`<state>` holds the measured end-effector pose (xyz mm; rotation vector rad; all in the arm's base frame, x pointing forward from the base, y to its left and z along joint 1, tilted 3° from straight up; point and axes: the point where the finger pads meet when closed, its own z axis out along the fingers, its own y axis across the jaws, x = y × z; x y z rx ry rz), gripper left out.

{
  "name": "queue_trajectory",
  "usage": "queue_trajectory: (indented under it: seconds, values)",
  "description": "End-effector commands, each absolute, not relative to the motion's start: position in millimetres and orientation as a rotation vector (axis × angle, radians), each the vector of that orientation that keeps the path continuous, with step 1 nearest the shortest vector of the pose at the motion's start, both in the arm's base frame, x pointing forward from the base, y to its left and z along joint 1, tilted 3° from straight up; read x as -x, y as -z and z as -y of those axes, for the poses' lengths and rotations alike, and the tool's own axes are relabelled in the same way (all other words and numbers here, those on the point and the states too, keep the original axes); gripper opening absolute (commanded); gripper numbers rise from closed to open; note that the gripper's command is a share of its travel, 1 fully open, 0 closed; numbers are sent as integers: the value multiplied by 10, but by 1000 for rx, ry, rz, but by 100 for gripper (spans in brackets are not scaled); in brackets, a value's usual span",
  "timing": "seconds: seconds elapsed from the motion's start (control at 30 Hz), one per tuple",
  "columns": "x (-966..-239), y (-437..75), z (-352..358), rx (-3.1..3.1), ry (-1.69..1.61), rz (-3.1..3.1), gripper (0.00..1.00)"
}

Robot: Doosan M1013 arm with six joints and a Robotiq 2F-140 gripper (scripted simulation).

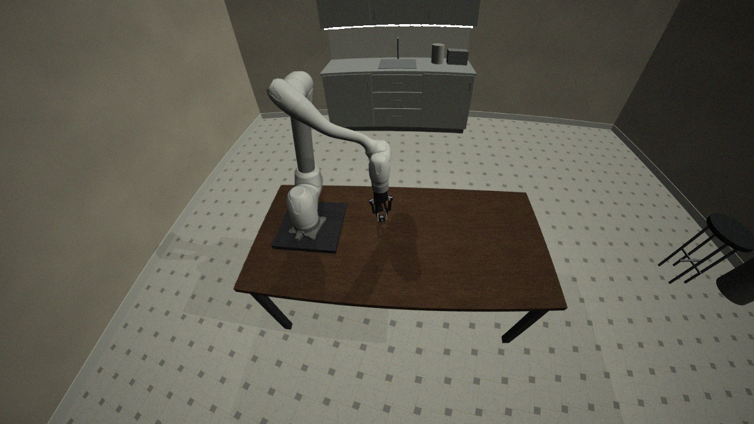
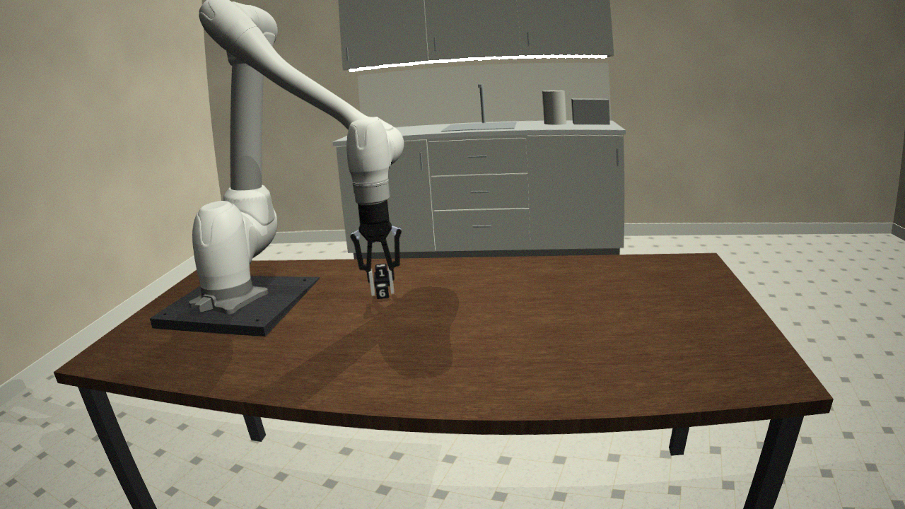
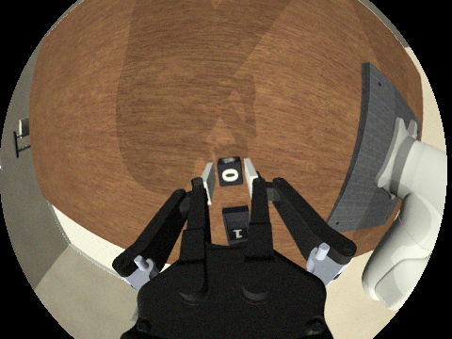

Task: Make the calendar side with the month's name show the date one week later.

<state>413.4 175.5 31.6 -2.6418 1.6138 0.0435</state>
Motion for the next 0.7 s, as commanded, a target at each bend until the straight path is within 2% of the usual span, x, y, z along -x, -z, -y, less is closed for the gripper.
queue_trajectory:
  seconds: [0.0,0.53,0.57,0.67]
  values:
    - [-4134,-317,-1755,2642,-44,-1614,36]
    - [-4134,-317,-1755,2642,-44,-1614,36]
    - [-4134,-317,-1755,2642,-44,-1614,25]
    - [-4134,-317,-1755,2642,-44,-1614,25]
